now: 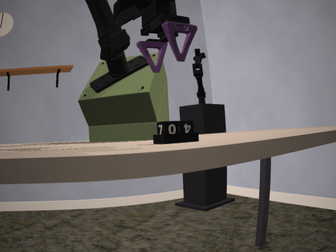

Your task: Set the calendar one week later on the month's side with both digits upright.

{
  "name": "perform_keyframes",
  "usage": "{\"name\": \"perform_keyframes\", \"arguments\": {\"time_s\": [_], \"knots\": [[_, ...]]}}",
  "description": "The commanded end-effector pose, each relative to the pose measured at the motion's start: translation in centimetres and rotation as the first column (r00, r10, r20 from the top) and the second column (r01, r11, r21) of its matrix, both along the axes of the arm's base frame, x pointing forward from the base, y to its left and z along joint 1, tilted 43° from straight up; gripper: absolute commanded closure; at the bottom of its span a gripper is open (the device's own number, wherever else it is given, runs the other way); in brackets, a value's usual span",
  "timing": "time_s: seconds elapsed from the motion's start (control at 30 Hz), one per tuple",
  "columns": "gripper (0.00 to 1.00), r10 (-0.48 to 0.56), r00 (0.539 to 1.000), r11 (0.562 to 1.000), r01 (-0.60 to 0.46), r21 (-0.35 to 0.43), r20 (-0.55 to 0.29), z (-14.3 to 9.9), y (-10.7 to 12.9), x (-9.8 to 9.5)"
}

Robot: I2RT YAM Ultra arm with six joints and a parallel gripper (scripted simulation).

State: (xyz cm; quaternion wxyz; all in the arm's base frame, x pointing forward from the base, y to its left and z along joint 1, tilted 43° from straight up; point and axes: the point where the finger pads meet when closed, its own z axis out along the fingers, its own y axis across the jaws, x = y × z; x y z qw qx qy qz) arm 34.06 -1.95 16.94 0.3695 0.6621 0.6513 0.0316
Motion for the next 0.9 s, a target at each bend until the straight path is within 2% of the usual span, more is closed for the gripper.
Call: {"name": "perform_keyframes", "arguments": {"time_s": [0.0,0.3,0.87], "knots": [[0.0,-0.009,1.0,1.0,0.009,-0.012,-0.014,1.1,0.4,-1.3],[0.0,-0.009,1.0,1.0,0.009,-0.011,-0.014,3.4,1.9,-2.9],[0.0,-0.009,1.0,1.0,0.009,-0.011,-0.014,3.6,2.0,-3.1]]}}
